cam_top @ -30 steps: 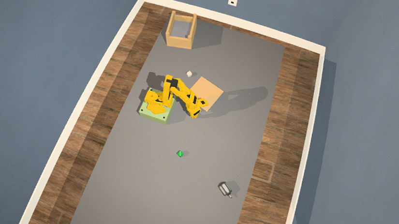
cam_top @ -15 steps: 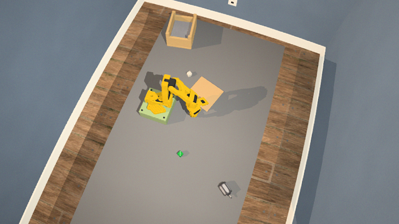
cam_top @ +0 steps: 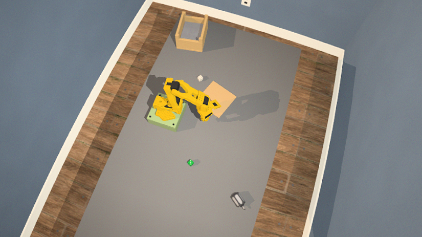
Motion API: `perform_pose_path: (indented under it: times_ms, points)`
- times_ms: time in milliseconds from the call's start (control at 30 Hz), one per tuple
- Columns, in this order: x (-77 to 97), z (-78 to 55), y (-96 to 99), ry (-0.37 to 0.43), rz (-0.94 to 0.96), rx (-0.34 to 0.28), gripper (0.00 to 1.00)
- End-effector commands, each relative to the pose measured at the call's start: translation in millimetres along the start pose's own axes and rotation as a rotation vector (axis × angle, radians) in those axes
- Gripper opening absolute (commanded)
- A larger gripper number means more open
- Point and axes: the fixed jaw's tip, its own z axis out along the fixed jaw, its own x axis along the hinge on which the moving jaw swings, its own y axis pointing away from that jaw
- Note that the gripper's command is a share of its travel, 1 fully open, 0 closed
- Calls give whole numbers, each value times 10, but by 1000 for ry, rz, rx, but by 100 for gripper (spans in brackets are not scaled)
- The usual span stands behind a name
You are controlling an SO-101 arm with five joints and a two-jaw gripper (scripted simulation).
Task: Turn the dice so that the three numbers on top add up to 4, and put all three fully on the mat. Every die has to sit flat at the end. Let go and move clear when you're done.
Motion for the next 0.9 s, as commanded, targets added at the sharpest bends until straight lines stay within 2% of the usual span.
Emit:
perform_pose_path:
  times_ms: [0,867]
  points:
    - [-15,-73,-37,-17,-2,18,0]
    - [-11,-73,-37,-17,-43,18,0]
